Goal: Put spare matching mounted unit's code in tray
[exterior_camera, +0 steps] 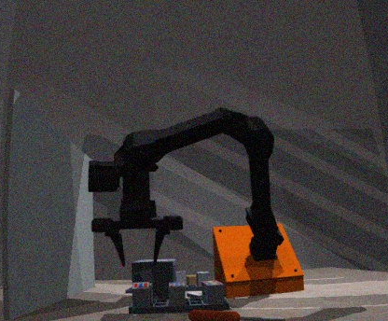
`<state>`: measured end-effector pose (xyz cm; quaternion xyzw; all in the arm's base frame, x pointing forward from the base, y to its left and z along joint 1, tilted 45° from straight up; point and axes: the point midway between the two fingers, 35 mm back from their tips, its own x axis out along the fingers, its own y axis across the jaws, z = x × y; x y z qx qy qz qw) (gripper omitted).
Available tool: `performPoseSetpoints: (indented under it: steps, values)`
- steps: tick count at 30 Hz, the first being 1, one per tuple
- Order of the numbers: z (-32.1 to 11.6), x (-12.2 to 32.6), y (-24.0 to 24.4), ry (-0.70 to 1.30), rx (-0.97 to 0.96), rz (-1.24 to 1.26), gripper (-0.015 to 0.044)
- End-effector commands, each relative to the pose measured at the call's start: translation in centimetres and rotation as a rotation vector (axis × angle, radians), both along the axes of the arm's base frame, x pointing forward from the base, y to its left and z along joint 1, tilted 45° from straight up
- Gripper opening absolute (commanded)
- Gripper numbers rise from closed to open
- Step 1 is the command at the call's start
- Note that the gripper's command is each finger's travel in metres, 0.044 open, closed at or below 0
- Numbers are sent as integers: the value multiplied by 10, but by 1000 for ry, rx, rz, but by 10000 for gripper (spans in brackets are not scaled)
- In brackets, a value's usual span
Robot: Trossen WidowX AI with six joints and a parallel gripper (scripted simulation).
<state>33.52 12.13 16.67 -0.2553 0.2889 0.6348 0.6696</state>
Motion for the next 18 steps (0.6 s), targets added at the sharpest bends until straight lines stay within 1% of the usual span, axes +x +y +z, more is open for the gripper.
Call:
performPoseSetpoints:
  steps: [1,18]
  values:
    - [0,-1,1,-1,2,-7,300]
    - [-18,2,18,-2,0,-6,300]
